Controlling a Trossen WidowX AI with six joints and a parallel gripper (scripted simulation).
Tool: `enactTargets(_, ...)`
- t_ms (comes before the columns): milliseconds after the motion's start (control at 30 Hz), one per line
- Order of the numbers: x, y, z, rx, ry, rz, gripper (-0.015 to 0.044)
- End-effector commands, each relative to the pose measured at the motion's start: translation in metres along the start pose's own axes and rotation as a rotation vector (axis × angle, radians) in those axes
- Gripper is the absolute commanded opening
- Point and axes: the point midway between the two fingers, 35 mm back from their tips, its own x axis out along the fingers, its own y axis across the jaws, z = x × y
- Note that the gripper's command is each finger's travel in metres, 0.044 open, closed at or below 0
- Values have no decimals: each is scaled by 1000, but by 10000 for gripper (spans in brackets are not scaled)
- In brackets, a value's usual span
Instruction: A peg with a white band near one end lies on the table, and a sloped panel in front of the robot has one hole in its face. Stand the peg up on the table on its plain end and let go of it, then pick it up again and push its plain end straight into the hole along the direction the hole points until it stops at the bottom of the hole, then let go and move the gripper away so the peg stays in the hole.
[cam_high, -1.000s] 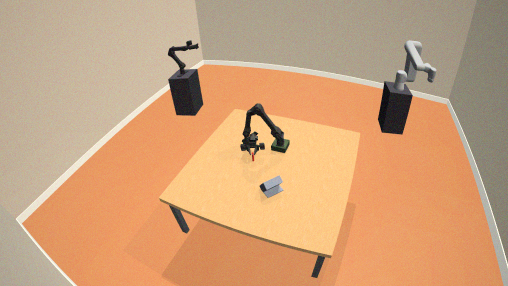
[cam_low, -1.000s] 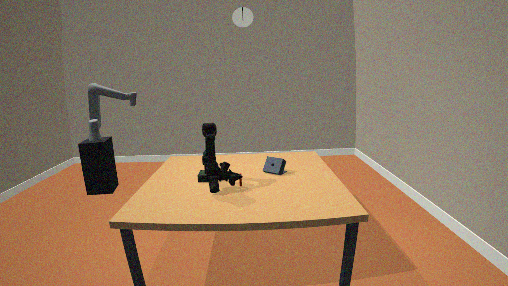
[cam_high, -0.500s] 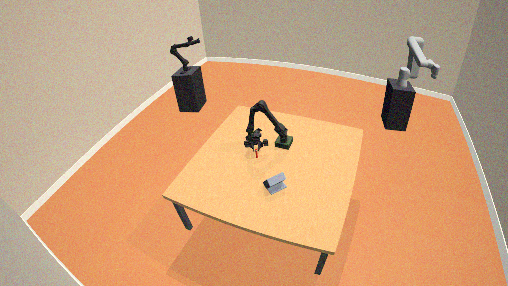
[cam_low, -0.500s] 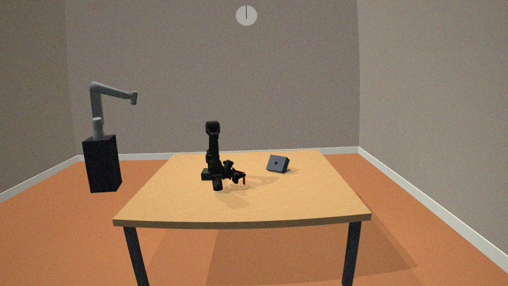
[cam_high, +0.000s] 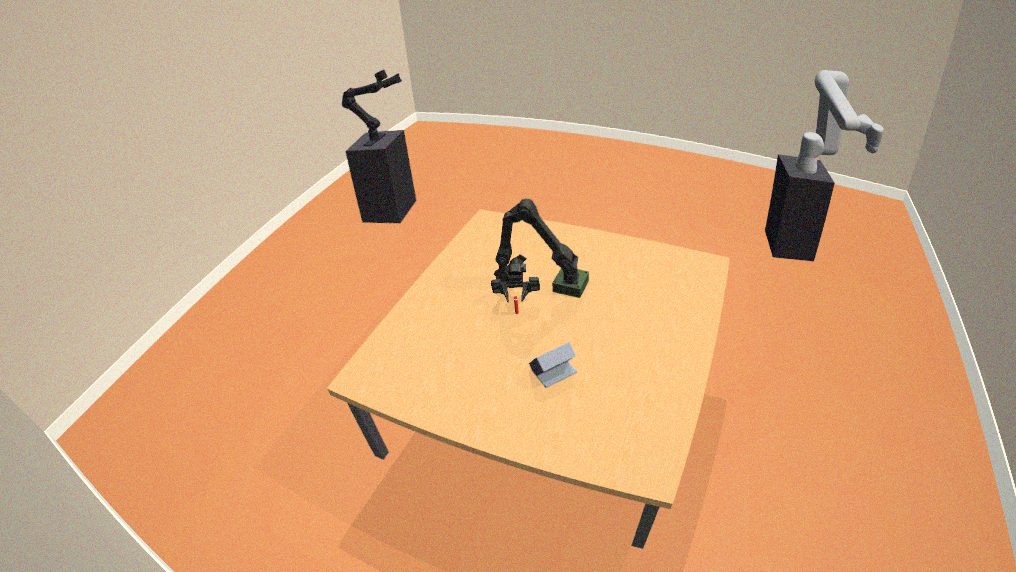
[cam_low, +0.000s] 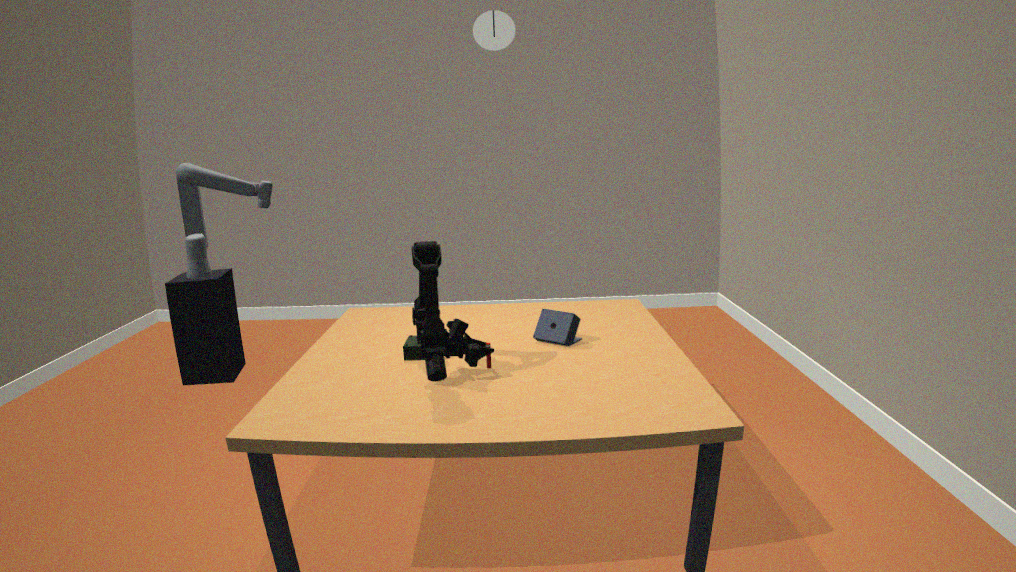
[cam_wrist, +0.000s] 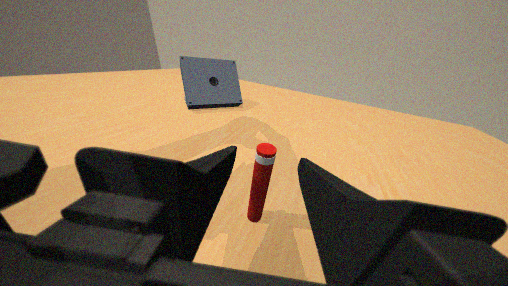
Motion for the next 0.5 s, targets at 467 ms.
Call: enactTargets(467,-6,-7,31,-8,8,-2,440)
